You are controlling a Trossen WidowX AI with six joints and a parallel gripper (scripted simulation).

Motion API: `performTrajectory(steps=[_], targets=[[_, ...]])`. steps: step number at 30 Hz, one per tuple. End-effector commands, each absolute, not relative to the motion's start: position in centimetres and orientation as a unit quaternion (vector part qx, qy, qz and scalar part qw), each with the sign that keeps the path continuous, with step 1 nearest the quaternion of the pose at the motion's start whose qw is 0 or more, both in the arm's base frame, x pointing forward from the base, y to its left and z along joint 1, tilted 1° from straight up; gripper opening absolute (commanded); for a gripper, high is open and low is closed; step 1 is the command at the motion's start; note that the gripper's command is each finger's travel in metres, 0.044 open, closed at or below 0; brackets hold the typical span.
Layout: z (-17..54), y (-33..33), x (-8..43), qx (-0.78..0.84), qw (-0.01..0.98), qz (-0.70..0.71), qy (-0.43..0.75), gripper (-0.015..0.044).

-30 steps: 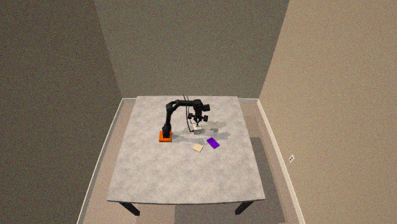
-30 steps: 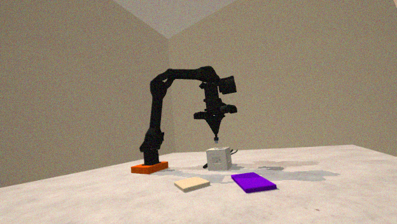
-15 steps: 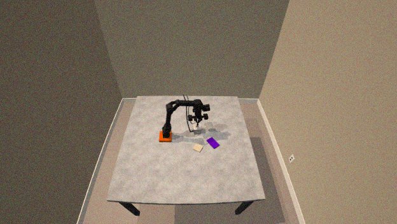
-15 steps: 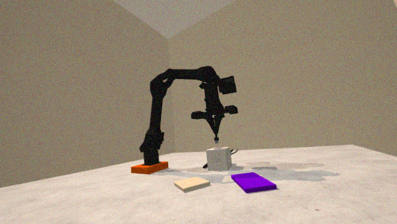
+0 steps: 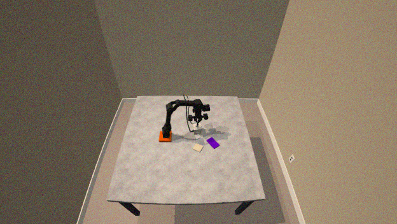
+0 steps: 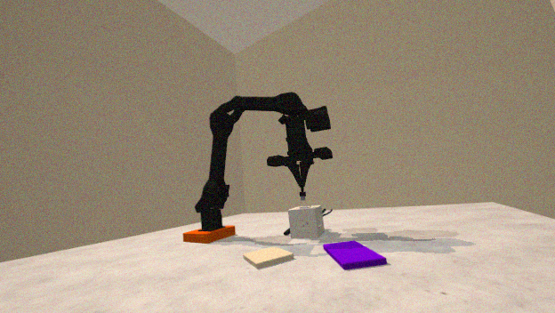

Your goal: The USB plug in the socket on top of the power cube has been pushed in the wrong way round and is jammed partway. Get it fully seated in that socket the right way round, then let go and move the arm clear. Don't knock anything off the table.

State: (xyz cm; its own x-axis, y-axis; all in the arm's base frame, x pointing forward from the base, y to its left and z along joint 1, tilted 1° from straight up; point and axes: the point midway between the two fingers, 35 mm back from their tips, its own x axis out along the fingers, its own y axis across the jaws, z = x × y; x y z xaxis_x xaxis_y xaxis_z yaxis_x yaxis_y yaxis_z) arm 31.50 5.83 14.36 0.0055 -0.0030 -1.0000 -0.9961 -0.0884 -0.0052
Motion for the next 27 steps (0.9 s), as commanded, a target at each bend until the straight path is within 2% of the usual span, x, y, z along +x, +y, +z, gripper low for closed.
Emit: performTrajectory(steps=[1,27], targets=[[14.3,5.86,31.51,-0.523,0.479,0.52,0.476,0.0],[14.0,5.98,31.5,-0.517,0.485,0.523,0.473,0.0]])
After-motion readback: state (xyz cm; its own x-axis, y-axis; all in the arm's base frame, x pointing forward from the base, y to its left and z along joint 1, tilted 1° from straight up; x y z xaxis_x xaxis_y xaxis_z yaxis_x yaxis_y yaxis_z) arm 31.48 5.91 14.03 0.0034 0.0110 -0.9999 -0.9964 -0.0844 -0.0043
